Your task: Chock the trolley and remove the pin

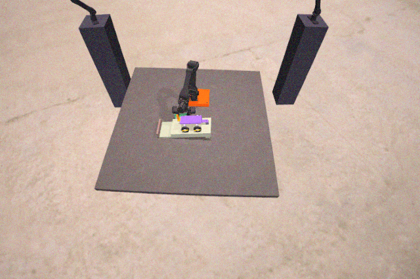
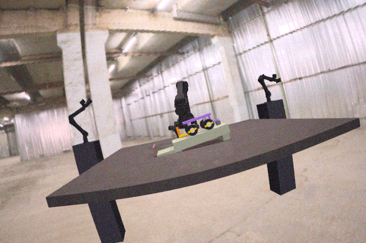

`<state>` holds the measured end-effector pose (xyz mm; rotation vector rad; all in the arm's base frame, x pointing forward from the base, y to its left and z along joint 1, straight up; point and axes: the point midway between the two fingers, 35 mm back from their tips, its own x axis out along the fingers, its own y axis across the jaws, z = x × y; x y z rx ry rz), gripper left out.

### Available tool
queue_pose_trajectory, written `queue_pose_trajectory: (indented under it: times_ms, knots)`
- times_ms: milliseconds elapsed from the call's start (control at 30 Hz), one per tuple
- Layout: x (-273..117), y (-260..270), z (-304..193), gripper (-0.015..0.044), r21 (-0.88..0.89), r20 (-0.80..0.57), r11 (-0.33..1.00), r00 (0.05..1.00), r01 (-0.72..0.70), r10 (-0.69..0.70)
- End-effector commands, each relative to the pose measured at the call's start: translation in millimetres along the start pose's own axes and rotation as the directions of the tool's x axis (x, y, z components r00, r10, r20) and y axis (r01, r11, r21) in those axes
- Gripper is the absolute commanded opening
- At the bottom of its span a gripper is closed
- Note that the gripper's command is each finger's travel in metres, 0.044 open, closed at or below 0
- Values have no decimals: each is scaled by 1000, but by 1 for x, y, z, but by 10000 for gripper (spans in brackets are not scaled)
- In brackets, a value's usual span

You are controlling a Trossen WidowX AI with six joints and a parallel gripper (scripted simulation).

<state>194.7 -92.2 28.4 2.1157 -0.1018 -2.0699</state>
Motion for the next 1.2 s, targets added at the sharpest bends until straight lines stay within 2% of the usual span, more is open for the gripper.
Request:
queue_pose_trajectory:
  times_ms: [0,367,500,1167]
  knots:
    - [0,0,0,340,0,0,1000,1000,0,0]
    - [-28,4,1,340,4,-1,1000,1000,-4,4]
    - [-38,5,1,440,4,-1,1000,1000,-4,4]
    - [-88,15,0,440,4,-1,1000,1000,-4,4]
